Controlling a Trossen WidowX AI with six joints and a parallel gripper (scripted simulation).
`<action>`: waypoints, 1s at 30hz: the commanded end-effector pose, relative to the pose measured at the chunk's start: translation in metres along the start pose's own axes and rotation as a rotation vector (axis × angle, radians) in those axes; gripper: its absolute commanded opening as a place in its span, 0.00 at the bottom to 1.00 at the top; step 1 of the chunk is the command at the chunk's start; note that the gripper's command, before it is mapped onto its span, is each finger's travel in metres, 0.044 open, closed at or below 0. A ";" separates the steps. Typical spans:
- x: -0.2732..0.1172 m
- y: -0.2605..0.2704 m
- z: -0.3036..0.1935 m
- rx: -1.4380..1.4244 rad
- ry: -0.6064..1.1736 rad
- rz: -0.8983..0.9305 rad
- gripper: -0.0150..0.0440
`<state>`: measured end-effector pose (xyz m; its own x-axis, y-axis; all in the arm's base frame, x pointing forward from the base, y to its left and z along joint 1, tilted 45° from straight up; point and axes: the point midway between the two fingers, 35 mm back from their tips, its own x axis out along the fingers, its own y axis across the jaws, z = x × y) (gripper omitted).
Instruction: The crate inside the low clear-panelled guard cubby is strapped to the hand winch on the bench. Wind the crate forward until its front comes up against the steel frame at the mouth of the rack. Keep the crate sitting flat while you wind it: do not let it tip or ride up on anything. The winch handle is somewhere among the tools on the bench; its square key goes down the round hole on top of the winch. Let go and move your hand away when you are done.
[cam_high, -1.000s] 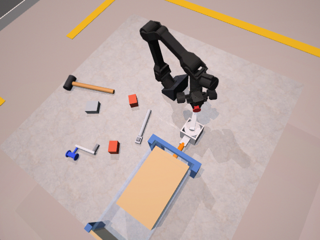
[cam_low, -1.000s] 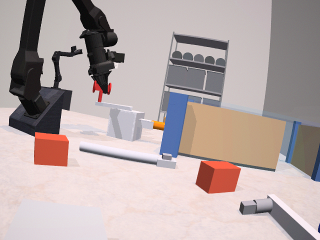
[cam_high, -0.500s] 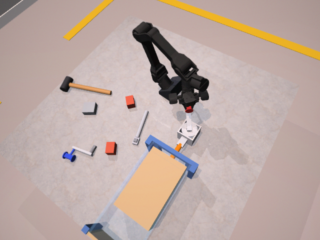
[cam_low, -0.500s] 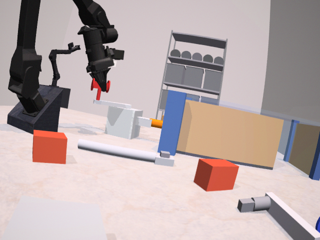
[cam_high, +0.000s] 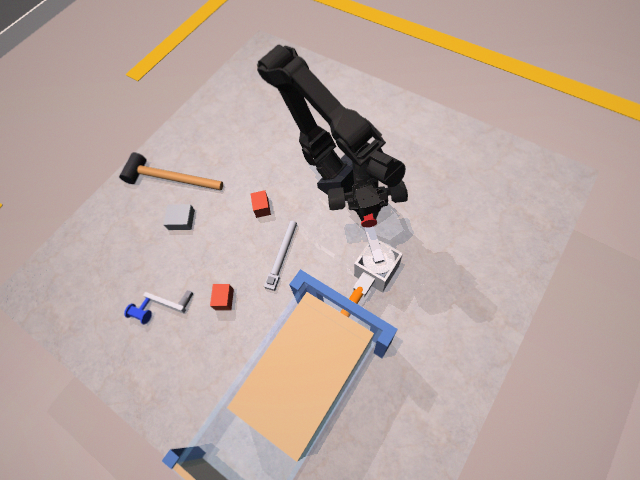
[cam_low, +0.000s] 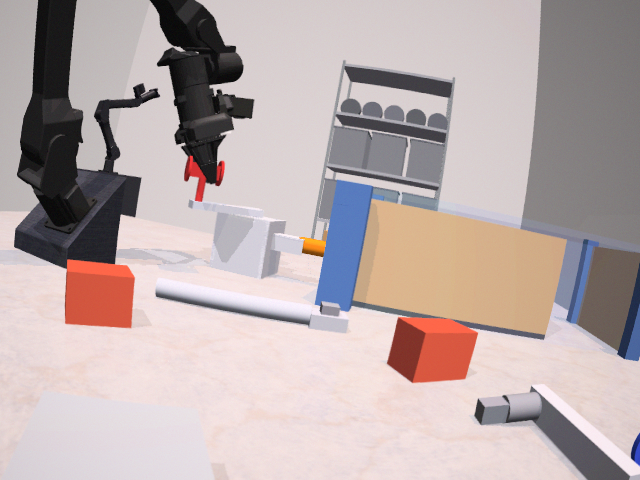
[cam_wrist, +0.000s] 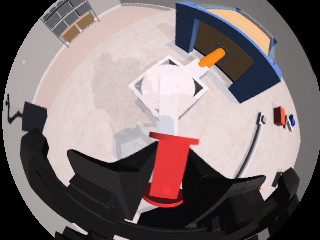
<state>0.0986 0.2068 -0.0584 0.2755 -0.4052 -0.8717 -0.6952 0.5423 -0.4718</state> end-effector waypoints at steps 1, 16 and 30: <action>0.003 -0.016 0.002 0.005 -0.004 -0.034 0.25; 0.007 -0.037 0.012 0.006 -0.004 -0.036 0.25; 0.012 -0.054 0.024 0.006 -0.005 -0.037 0.25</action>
<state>0.1434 0.1925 -0.0468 0.2851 -0.4187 -0.8622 -0.6943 0.5299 -0.4869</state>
